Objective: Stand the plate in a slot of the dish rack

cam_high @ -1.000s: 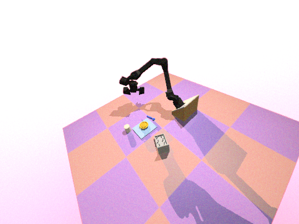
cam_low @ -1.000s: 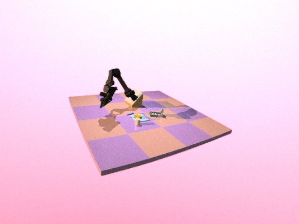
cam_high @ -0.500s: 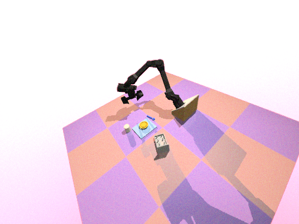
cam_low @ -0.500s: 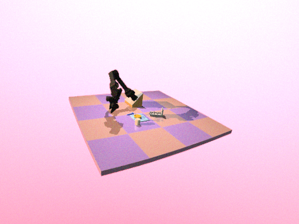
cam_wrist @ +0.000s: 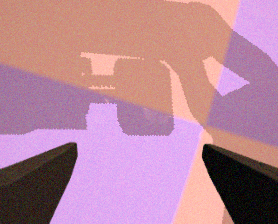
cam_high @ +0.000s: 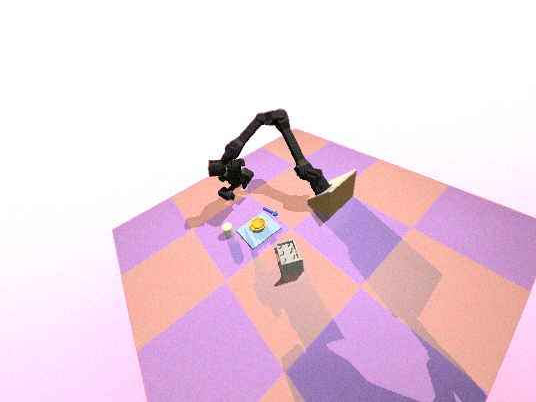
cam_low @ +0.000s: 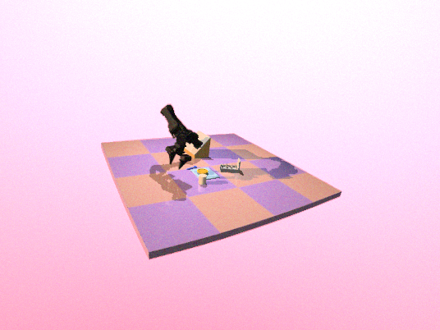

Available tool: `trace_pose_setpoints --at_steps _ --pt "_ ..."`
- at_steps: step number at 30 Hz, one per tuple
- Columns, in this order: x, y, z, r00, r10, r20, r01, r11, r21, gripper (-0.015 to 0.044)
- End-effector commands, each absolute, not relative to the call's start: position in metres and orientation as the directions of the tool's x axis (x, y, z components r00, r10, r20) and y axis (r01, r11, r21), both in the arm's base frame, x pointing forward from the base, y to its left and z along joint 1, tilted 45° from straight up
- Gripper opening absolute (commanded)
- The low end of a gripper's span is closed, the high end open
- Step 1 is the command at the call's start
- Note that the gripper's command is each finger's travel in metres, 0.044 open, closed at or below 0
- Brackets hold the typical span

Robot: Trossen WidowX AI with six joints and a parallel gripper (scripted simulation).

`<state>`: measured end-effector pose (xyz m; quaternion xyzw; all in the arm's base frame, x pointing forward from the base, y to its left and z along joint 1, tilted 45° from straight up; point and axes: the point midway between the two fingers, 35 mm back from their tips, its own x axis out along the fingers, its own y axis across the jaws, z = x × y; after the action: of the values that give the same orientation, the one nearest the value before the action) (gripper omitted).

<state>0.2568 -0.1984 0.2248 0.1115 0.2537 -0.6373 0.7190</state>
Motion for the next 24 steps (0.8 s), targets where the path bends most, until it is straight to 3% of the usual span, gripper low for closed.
trace_pose_setpoints --at_steps 1,24 --pt "0.265 -0.188 0.212 0.068 -0.842 -0.536 0.938 0.238 -0.254 0.0400" --pt "0.294 -0.109 0.136 0.066 -0.739 -0.670 0.415 0.631 -0.655 0.0400"
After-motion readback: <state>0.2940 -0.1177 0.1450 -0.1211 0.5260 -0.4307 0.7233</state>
